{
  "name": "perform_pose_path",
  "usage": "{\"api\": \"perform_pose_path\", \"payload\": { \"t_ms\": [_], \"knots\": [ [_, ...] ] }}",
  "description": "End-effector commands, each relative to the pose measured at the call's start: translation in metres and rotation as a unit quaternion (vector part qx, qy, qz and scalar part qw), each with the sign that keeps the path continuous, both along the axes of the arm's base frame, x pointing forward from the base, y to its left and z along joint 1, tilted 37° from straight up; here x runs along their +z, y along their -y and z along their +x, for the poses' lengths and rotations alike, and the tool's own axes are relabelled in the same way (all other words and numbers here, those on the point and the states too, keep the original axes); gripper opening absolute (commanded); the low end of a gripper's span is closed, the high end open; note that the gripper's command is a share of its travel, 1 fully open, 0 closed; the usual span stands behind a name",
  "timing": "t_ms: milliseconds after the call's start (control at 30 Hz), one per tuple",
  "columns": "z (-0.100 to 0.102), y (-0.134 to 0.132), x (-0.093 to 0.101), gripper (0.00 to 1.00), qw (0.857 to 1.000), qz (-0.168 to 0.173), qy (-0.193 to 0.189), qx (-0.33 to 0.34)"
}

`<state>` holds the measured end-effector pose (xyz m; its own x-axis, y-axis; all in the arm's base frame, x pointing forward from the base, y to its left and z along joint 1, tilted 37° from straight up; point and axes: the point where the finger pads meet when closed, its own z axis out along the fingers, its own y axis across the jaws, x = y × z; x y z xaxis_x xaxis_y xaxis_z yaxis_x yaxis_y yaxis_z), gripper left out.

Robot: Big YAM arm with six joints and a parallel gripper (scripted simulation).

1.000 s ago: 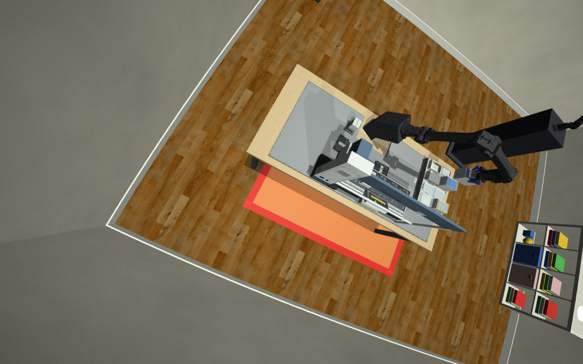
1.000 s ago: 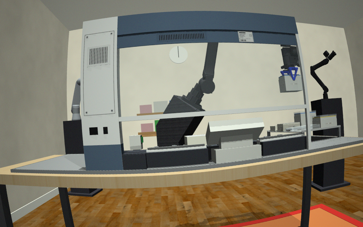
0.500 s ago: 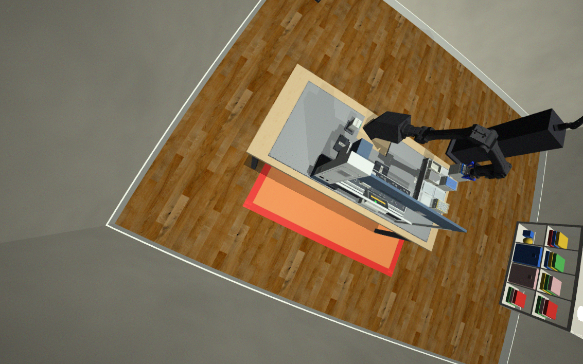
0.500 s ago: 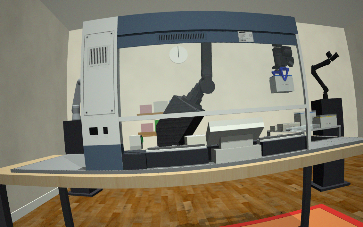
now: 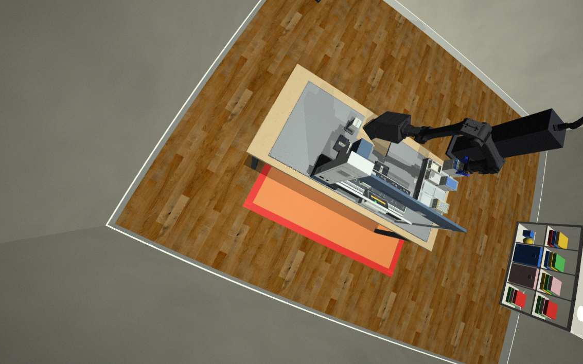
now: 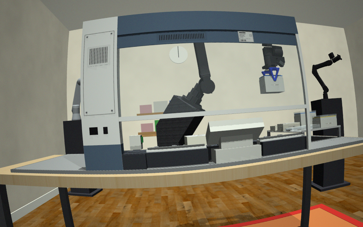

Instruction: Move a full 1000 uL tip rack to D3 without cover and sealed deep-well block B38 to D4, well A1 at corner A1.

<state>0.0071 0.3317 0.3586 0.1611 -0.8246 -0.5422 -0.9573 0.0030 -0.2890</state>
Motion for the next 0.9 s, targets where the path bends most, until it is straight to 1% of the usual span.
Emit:
{"api": "perform_pose_path", "payload": {
  "t_ms": [0, 233, 333, 367, 400, 467, 500, 600, 633, 700, 867],
  "knots": [
    [0.001, 0.011, 0.003, 0.00, 1.000, 0.015, -0.001, 0.004],
    [0.006, 0.042, -0.020, 0.00, 1.000, 0.006, 0.000, 0.003],
    [0.007, 0.052, -0.027, 0.00, 1.000, 0.007, 0.000, 0.003],
    [0.007, 0.051, -0.026, 0.00, 1.000, 0.009, 0.000, 0.003],
    [0.014, 0.049, -0.019, 0.00, 1.000, 0.018, 0.000, 0.001],
    [0.014, 0.049, -0.019, 0.00, 1.000, 0.018, 0.000, 0.001],
    [0.018, 0.038, -0.001, 0.00, 1.000, 0.029, -0.001, 0.001],
    [0.033, 0.039, 0.005, 0.00, 1.000, 0.031, 0.002, 0.001],
    [0.038, 0.044, 0.011, 0.00, 0.999, 0.041, 0.003, 0.001],
    [0.048, 0.047, 0.014, 0.00, 0.999, 0.040, 0.005, 0.001],
    [0.073, 0.042, 0.015, 0.00, 1.000, 0.028, 0.009, 0.001]
  ]
}}
